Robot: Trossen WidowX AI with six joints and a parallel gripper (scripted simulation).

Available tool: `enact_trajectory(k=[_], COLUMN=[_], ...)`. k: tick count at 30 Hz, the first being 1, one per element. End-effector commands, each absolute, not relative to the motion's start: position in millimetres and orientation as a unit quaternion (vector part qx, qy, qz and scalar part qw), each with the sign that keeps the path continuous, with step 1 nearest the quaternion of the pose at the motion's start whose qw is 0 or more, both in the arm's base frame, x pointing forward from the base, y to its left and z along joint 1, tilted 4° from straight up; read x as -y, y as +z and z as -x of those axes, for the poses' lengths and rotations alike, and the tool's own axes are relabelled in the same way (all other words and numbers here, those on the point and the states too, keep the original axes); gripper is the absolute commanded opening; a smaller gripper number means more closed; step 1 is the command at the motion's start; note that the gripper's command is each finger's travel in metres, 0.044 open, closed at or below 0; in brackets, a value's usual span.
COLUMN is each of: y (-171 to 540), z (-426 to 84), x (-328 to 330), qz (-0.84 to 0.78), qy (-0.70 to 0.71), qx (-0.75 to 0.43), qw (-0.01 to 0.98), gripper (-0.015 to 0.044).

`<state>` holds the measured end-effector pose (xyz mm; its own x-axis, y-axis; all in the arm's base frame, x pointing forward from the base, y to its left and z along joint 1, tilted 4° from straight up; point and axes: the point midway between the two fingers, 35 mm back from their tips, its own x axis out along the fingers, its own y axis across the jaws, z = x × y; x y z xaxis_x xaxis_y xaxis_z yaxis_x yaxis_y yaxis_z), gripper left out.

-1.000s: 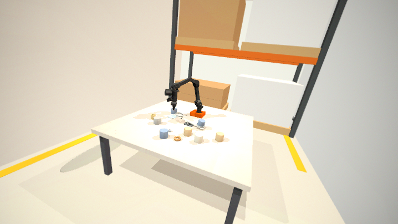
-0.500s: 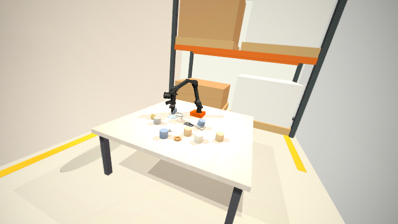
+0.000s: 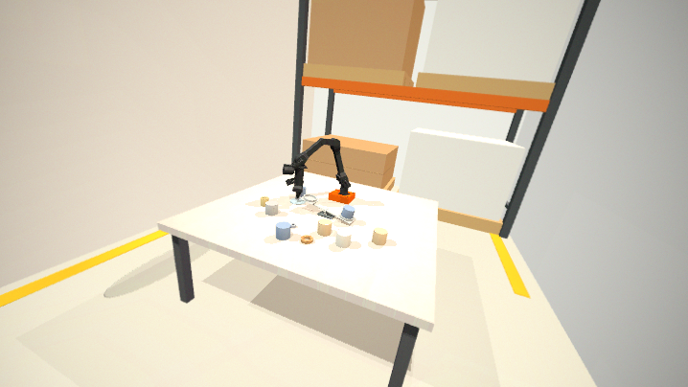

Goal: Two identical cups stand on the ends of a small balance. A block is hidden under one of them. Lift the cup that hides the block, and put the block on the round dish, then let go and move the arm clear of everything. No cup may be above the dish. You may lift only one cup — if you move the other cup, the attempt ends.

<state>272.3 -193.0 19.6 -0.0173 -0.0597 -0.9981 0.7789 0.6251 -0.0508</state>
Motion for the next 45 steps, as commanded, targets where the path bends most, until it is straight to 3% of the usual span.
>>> enact_trajectory(k=[1,7,24,28,45], y=[10,3,11,19,105], z=[-270,-270,-274,-286,-272], x=[192,193,194,197,186], qz=[-0.282,-0.282,-0.28,-0.261,-0.279], qy=[-0.325,-0.325,-0.324,-0.307,-0.32], qx=[-0.639,-0.639,-0.632,-0.616,-0.639], qw=[0.637,0.637,0.646,0.677,0.641], gripper=[0.0,0.0,0.044,0.044,0.044])
